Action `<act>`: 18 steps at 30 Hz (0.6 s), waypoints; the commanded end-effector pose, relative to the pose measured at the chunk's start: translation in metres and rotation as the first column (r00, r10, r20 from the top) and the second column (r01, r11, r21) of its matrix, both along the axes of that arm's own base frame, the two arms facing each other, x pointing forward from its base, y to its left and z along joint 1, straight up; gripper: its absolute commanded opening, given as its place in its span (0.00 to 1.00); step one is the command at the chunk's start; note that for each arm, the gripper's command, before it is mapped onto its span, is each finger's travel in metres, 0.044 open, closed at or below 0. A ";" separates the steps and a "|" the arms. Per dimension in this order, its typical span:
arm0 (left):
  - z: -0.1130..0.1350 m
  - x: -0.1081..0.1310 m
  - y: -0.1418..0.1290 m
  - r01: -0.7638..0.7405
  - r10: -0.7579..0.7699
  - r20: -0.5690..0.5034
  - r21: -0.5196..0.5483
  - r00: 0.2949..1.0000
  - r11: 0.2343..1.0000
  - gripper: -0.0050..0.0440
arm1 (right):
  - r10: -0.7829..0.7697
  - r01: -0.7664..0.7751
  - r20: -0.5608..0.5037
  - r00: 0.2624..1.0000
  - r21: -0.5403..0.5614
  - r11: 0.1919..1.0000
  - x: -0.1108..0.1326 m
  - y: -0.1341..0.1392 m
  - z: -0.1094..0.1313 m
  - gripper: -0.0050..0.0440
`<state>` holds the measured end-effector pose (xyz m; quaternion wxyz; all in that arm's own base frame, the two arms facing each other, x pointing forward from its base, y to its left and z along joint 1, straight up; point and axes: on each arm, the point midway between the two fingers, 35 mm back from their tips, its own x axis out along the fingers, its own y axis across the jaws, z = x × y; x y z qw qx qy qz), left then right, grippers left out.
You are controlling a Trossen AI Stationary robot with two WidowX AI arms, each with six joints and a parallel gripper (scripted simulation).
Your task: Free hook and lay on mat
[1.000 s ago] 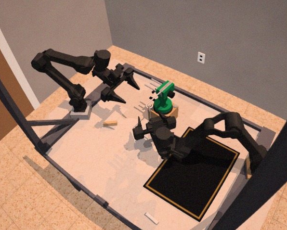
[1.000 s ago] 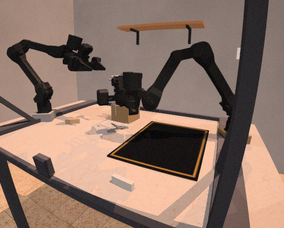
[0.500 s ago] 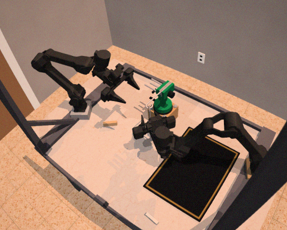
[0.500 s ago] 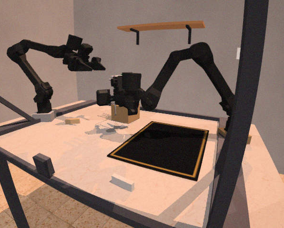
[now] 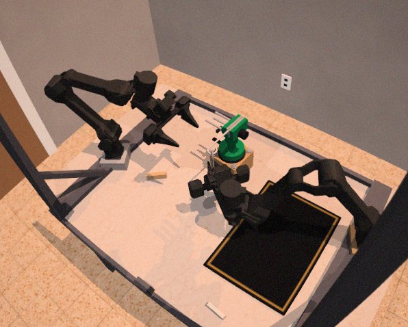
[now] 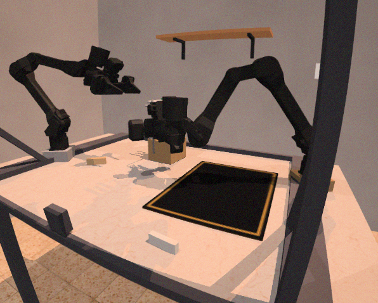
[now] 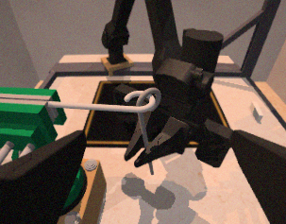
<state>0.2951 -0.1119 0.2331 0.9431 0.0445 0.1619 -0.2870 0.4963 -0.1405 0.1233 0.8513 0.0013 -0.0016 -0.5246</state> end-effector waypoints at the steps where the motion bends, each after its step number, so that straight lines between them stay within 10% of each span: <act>1: 0.007 0.000 0.000 0.002 -0.002 0.016 -0.007 1.000 1.000 1.00 | 0.002 -0.002 0.030 1.000 -0.001 1.000 0.002 0.000 0.013 0.16; 18: 0.007 0.000 0.000 0.002 -0.002 0.016 -0.007 1.000 1.000 1.00 | 0.002 -0.002 0.030 1.000 -0.001 1.000 0.002 0.000 0.013 0.10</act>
